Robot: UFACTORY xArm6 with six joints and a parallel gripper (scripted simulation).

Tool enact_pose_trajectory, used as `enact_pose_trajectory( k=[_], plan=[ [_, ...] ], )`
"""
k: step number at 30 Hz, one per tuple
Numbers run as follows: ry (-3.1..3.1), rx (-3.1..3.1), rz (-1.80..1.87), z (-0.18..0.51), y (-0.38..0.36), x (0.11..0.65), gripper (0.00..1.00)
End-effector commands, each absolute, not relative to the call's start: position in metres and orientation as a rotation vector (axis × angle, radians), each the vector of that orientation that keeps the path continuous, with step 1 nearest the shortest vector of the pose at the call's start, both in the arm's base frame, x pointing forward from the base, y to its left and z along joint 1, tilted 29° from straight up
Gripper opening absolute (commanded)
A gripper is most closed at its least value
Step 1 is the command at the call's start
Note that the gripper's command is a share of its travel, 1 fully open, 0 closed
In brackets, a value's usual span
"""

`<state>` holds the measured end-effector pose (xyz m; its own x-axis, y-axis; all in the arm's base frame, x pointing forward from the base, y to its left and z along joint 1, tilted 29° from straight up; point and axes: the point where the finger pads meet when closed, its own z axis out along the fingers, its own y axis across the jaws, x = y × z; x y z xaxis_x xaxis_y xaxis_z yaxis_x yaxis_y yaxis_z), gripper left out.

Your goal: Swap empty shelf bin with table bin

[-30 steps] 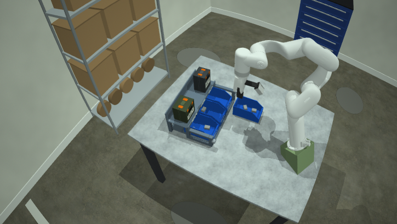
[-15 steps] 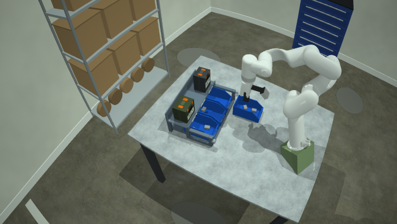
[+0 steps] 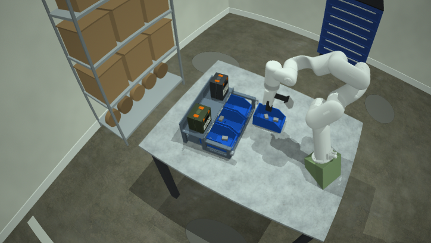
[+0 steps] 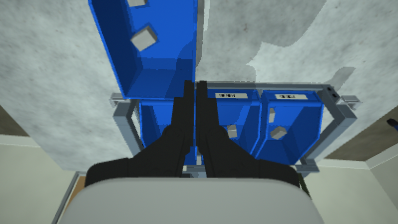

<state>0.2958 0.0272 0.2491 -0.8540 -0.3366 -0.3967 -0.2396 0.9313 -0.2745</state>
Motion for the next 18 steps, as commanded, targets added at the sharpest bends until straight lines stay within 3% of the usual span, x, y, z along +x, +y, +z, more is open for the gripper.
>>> enact_pose_trajectory(
  k=[1, 11, 12, 18],
  plan=[
    [2.637, -0.415, -0.297, 0.2503, 0.0273, 0.2964, 0.00],
    [2.637, -0.415, -0.297, 0.2503, 0.0273, 0.2964, 0.00],
    [2.637, -0.415, -0.297, 0.2503, 0.0273, 0.2964, 0.26],
    [2.637, -0.415, -0.297, 0.2503, 0.0273, 0.2964, 0.26]
  ],
)
